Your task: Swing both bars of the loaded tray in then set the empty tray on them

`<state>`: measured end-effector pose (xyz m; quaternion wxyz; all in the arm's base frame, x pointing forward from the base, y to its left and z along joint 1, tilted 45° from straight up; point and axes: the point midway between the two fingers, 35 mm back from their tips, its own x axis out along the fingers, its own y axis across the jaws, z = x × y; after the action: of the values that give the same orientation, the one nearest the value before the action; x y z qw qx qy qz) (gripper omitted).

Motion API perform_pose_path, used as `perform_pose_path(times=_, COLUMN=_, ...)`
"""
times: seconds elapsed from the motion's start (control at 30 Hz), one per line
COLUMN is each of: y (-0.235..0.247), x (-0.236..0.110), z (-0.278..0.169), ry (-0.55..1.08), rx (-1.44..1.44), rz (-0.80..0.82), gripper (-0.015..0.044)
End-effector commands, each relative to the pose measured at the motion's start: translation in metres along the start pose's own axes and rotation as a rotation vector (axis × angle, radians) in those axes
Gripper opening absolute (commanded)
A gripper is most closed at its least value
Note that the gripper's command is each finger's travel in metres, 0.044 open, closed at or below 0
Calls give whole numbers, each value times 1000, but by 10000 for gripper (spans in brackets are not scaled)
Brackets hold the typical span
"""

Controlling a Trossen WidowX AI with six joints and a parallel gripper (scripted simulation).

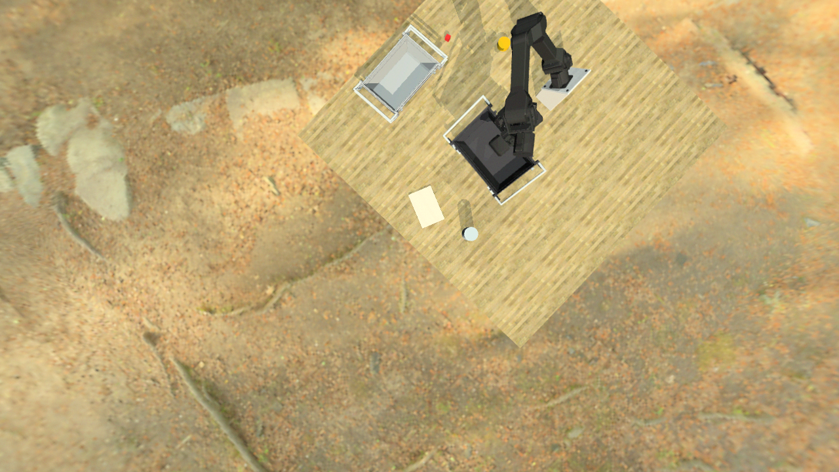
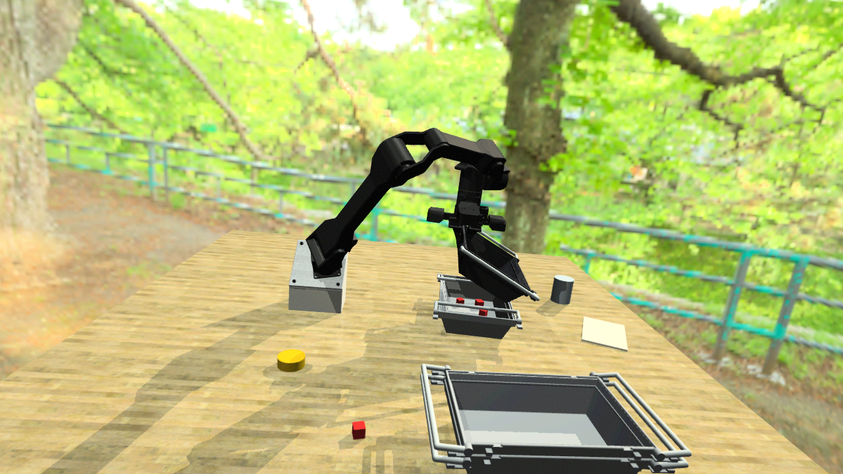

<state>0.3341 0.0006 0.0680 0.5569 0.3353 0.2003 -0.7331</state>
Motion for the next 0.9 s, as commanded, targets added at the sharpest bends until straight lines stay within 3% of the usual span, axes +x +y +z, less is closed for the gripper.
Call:
perform_pose_path(times=0.0, y=2, x=0, z=-1, ry=4, rx=-2, rz=24, gripper=0)
perform_pose_path(times=0.87, y=-6, x=28, z=0, ry=3, rx=-1, rz=24, gripper=0)
